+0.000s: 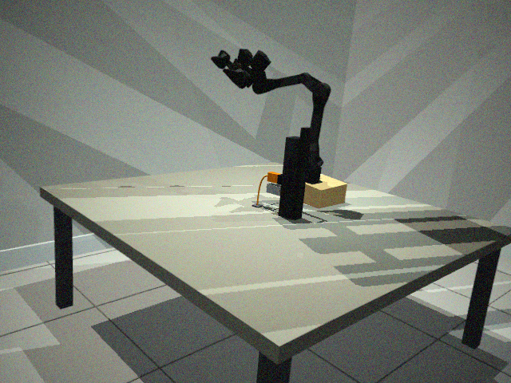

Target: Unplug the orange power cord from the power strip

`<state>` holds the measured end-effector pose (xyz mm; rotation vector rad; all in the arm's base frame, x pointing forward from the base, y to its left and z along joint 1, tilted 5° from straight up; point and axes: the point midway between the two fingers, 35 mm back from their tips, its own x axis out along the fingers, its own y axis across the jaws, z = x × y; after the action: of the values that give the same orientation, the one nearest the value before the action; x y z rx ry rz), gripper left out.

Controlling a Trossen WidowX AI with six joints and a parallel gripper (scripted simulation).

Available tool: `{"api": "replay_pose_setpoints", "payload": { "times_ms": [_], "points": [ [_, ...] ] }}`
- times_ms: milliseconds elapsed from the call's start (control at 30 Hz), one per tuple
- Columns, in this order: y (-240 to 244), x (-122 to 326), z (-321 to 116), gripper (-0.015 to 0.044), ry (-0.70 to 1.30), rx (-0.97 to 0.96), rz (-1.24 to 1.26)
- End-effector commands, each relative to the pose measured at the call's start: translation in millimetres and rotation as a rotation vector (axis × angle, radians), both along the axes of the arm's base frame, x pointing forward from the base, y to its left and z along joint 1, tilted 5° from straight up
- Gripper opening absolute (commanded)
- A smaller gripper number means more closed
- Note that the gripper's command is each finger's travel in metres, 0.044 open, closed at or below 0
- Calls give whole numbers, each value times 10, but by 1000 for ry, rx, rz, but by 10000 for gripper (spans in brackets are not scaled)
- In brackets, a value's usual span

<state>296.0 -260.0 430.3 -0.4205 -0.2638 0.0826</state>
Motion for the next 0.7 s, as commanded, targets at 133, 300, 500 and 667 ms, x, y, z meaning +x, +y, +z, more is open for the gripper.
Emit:
{"api": "replay_pose_setpoints", "payload": {
  "times_ms": [133,300,500,667],
  "points": [
    [44,321,-232,269,84,339,22],
    [237,725,-732,160,263,792,7],
    [617,970,-1391,160,505,1196,-89],
    [944,986,-1848,160,684,1408,-206]
  ]
}}
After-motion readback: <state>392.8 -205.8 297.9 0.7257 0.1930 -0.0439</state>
